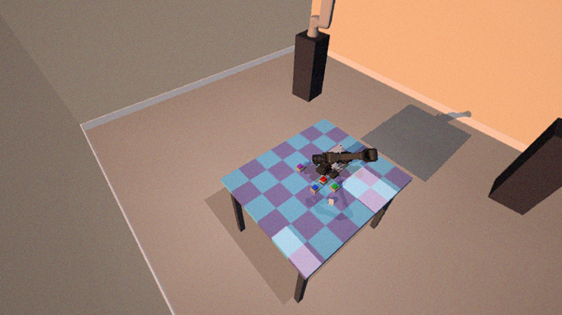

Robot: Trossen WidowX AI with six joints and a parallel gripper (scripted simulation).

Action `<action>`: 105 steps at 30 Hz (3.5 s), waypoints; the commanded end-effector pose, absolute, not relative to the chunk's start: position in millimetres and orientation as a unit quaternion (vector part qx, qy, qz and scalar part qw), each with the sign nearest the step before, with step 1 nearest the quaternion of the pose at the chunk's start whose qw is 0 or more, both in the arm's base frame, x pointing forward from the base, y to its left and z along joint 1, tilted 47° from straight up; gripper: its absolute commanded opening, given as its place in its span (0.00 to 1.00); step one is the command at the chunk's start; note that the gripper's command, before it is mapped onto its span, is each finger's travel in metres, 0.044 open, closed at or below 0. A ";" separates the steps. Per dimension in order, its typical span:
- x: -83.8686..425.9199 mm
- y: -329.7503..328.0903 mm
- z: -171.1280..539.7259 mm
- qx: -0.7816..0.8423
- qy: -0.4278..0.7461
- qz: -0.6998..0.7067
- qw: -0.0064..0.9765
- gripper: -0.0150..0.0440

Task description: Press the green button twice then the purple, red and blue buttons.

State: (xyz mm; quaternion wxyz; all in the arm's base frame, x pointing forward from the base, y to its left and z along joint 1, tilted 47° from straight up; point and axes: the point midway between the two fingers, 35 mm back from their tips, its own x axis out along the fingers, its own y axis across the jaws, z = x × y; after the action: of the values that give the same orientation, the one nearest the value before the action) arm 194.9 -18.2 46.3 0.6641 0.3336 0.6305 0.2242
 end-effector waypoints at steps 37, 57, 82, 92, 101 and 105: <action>200.1 9.3 21.1 0.337 0.626 0.223 0.667 0.29; 189.0 -59.0 85.1 0.336 0.627 0.222 0.667 0.29; 297.0 -22.6 52.6 0.336 0.624 0.224 0.669 0.29; 298.9 -13.8 44.0 0.336 0.624 0.224 0.669 0.29; 300.5 -3.1 34.1 0.336 0.624 0.224 0.669 0.29; 301.0 1.5 30.0 0.336 0.624 0.224 0.669 0.29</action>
State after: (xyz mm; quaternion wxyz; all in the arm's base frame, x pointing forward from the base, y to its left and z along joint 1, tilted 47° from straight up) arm 301.5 -3.4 33.3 0.6714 0.3328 0.6235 0.2230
